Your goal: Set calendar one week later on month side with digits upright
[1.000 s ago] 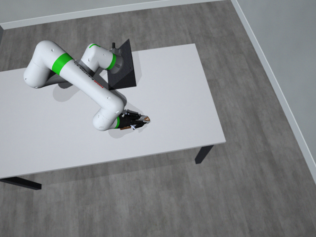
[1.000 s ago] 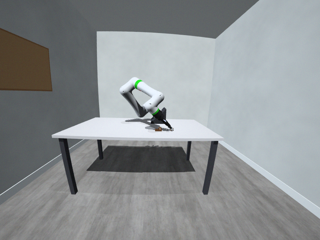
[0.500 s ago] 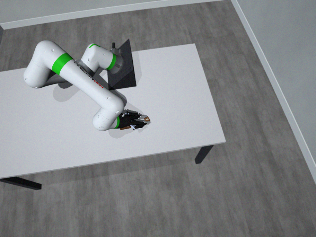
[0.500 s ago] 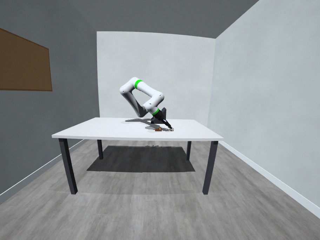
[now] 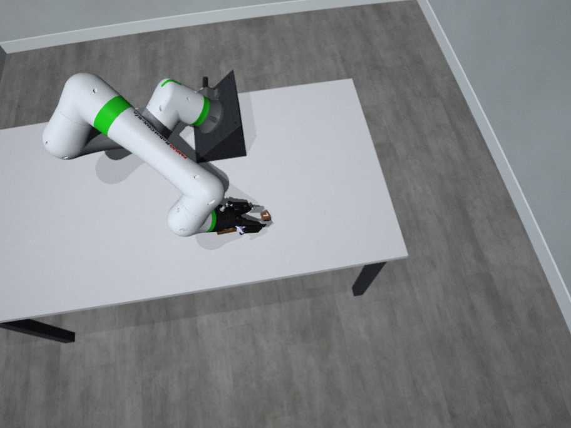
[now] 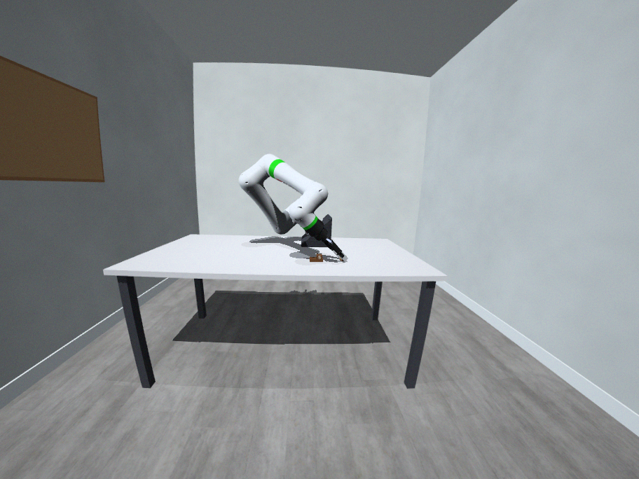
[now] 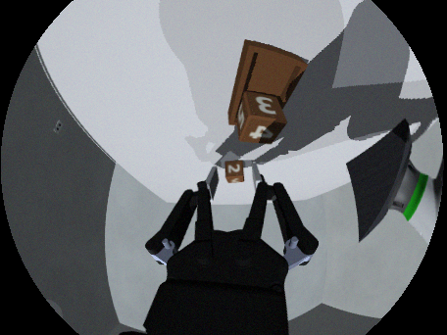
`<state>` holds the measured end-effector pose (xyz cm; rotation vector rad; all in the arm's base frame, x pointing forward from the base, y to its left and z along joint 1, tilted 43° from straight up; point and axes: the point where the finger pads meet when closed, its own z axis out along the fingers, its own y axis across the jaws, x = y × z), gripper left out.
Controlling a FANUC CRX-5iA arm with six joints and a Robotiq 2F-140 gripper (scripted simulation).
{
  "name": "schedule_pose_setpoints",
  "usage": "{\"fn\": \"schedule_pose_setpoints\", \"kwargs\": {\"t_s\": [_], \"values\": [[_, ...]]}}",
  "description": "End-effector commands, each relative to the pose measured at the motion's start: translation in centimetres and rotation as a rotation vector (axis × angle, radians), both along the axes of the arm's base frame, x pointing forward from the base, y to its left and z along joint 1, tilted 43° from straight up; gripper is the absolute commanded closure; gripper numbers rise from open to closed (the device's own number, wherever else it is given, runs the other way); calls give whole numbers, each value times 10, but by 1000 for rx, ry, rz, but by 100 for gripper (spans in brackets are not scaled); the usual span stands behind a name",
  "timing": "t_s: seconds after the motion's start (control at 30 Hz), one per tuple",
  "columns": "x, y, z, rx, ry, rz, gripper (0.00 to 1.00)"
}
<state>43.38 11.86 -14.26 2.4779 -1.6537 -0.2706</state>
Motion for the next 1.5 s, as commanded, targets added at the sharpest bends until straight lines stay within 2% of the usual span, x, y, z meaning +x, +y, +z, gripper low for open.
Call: {"fn": "schedule_pose_setpoints", "kwargs": {"t_s": [0.0,0.5,1.0,1.47], "values": [[0,0,0,0,0,0,60],[-1,10,10,0,0,0,60],[-6,42,46,0,0,0,60],[-8,46,51,-15,-4,3,60]]}}
